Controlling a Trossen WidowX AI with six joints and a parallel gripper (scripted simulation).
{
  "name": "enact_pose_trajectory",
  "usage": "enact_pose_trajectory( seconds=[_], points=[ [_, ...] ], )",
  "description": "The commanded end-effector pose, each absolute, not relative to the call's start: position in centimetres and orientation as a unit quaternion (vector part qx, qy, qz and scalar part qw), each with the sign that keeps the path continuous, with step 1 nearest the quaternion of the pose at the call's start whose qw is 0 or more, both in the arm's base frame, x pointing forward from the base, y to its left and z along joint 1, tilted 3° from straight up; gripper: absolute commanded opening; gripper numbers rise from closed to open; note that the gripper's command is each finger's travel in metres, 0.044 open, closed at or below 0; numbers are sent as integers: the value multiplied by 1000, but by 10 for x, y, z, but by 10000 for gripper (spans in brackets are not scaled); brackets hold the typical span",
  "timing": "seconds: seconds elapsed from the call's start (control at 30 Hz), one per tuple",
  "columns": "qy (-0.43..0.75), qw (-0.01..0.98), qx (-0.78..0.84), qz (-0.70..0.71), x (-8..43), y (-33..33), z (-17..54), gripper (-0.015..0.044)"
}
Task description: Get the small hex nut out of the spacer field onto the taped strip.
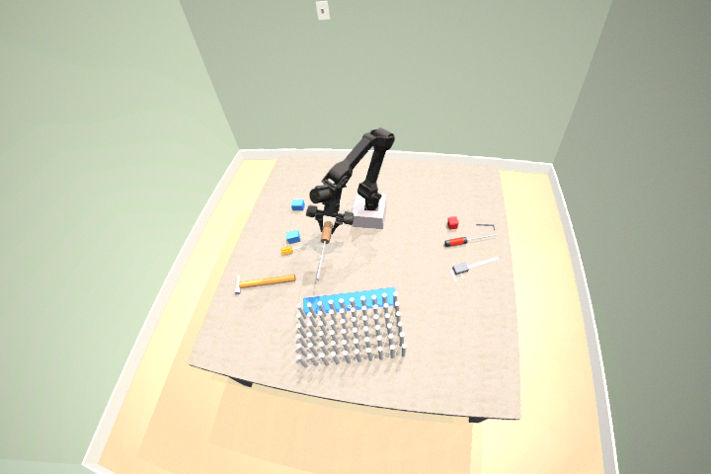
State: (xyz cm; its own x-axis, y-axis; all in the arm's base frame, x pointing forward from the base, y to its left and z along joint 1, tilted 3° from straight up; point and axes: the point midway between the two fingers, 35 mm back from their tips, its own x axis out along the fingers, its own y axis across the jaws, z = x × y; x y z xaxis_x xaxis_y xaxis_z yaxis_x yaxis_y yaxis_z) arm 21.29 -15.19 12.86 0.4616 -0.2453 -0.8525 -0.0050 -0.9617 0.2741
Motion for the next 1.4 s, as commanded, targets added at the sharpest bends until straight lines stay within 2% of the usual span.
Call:
enact_pose_trajectory(
  seconds=[0.0,0.67,1.37],
  points=[
    [-99,105,847,-512,210,-170,134,0],
    [-230,16,820,-524,158,-260,141,0],
    [-361,-79,769,-522,62,-336,141,0]
  ],
)
